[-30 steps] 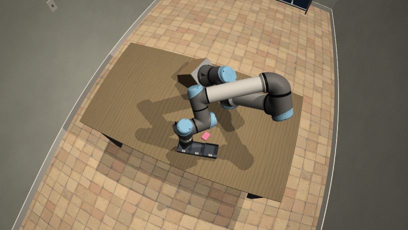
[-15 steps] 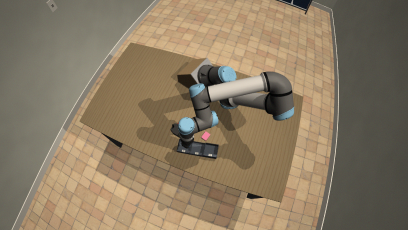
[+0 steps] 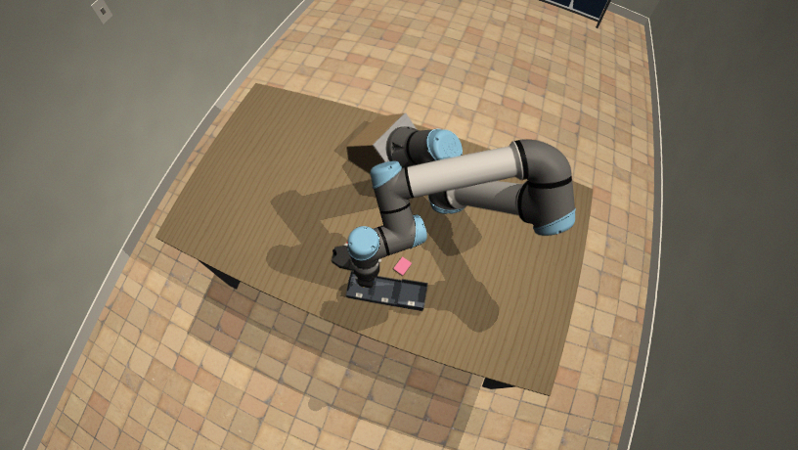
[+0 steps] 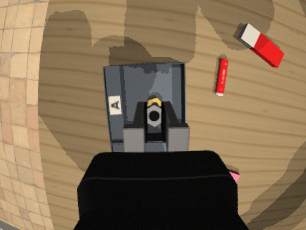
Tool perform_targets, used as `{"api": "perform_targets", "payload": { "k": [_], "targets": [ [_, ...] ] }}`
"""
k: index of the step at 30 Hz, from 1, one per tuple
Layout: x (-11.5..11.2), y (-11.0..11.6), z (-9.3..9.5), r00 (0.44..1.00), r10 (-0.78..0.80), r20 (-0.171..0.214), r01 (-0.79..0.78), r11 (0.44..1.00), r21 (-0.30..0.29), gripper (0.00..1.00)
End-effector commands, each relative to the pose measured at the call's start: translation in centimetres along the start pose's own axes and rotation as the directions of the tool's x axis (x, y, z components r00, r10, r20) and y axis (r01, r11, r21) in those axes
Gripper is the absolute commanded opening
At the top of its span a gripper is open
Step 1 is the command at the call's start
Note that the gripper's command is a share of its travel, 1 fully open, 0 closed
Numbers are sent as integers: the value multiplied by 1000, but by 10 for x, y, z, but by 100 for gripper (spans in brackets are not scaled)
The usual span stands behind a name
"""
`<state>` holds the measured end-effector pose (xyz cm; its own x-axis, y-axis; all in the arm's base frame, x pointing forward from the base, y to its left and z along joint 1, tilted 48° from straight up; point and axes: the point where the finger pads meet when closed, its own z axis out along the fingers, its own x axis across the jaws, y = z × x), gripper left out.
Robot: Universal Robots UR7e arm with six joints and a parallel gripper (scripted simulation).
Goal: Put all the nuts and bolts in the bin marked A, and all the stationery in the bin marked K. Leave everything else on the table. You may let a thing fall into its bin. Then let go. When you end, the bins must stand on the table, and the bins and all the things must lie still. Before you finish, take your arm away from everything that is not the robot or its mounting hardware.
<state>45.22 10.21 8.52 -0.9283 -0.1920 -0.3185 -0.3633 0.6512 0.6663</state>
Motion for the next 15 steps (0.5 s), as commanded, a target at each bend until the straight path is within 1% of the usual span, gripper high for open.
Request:
{"api": "perform_targets", "payload": {
  "k": [1, 13, 15],
  "targets": [
    [0, 0, 0, 999, -33, -1, 33, 999, -9, 34],
    [0, -1, -1, 999, -33, -1, 33, 999, -9, 34],
    [0, -1, 3, 999, -33, -1, 33, 999, -9, 34]
  ]
}}
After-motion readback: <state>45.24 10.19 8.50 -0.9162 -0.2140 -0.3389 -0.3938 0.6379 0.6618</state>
